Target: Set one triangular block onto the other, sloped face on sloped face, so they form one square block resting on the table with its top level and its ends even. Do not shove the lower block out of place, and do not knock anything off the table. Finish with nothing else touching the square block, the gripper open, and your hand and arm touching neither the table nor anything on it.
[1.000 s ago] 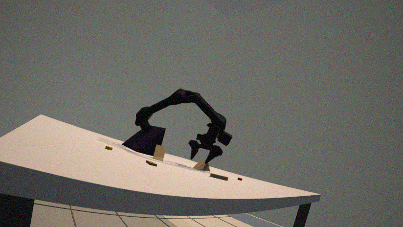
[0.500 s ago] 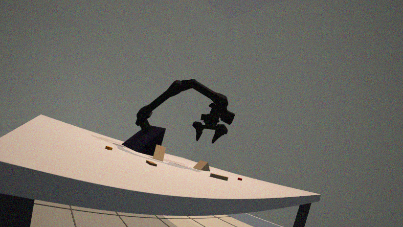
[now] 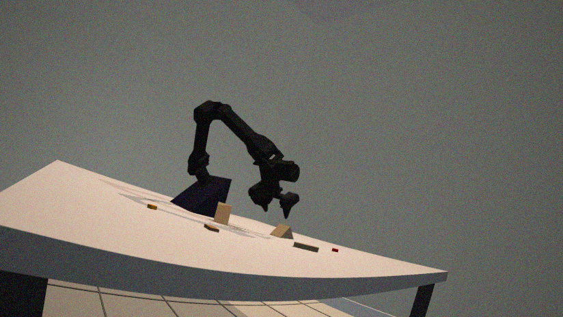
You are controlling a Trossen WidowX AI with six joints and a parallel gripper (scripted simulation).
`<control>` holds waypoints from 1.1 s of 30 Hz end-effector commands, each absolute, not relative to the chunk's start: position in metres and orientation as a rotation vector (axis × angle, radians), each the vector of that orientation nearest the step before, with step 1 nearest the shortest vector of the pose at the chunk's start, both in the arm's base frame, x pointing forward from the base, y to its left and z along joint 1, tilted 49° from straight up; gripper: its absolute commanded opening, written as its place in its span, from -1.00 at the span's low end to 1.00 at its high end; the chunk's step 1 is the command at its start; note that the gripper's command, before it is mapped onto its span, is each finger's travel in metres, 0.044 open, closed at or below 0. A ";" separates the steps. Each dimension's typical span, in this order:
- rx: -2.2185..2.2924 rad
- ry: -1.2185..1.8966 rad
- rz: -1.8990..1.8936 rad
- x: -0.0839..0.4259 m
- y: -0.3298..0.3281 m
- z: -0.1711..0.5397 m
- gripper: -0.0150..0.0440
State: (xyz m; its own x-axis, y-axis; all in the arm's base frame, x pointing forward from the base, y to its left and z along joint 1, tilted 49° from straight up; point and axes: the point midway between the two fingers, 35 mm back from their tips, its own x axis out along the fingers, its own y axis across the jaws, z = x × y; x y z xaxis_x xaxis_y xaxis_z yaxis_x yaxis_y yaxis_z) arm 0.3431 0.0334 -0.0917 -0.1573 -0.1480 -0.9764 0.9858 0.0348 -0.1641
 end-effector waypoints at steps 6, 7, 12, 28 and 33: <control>1.032 1.287 -1.268 0.343 0.038 -0.092 1.00; 1.031 1.288 -1.267 0.343 0.038 -0.096 1.00; 1.027 1.300 -1.258 0.339 0.036 -0.137 1.00; 1.031 1.286 -1.269 0.331 0.030 -0.190 1.00; 1.033 1.290 -1.273 0.330 0.030 -0.190 0.56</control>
State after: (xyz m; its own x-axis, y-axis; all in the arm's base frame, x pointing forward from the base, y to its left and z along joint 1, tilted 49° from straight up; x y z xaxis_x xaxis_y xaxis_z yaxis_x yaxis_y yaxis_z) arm 0.3302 0.0301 -0.1901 -0.1269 -0.0736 -0.9892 0.9881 0.0779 -0.1325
